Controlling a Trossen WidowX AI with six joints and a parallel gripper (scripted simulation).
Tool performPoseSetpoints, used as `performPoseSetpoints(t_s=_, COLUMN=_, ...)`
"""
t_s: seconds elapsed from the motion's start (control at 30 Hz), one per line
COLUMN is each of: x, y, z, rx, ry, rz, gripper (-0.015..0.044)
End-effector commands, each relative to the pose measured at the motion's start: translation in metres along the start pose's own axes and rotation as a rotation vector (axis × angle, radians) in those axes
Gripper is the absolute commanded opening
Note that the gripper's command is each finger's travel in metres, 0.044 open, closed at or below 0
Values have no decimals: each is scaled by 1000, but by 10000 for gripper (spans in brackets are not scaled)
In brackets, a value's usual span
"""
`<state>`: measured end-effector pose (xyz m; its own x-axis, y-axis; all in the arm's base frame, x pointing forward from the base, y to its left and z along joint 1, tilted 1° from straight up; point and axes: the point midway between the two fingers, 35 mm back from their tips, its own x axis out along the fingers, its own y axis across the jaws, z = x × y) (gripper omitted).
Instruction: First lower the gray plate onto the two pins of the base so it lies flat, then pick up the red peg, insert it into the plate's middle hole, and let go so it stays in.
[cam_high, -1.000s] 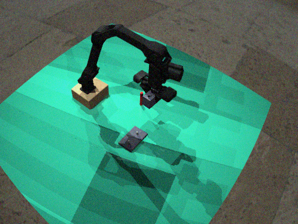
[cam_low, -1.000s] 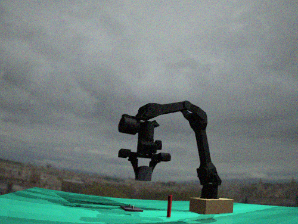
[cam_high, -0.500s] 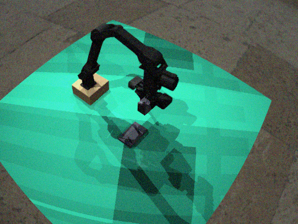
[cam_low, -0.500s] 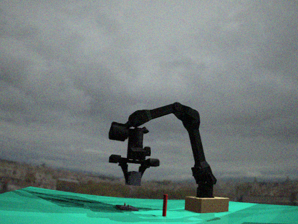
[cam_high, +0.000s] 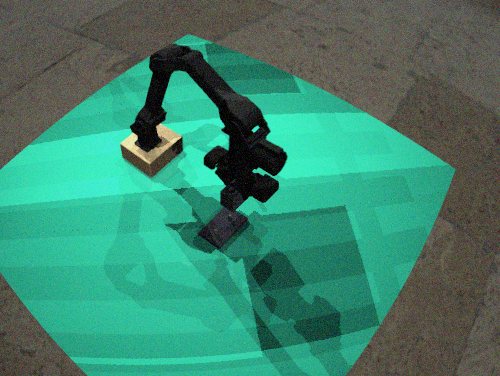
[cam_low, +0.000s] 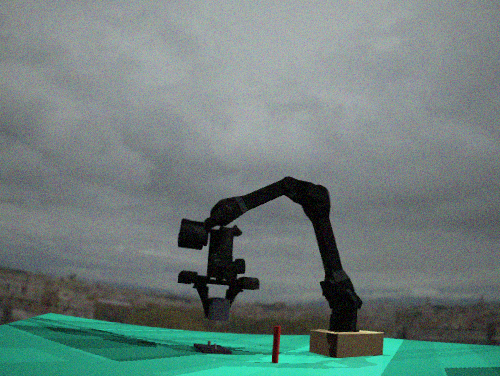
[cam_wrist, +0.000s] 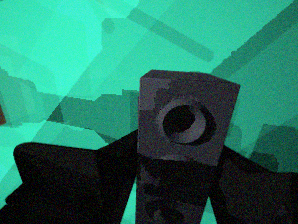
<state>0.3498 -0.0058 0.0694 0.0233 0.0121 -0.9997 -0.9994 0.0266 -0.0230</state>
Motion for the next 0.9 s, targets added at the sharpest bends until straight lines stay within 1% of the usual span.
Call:
performPoseSetpoints(t_s=0.0, x=7, y=0, z=-11, rx=-9, ry=4, rz=1, gripper=0)
performPoseSetpoints(t_s=0.47, x=28, y=6, z=-52, rx=-33, ry=10, rz=0, gripper=0)
performPoseSetpoints(t_s=0.87, x=29, y=6, z=-54, rx=-34, ry=10, rz=0, gripper=0)
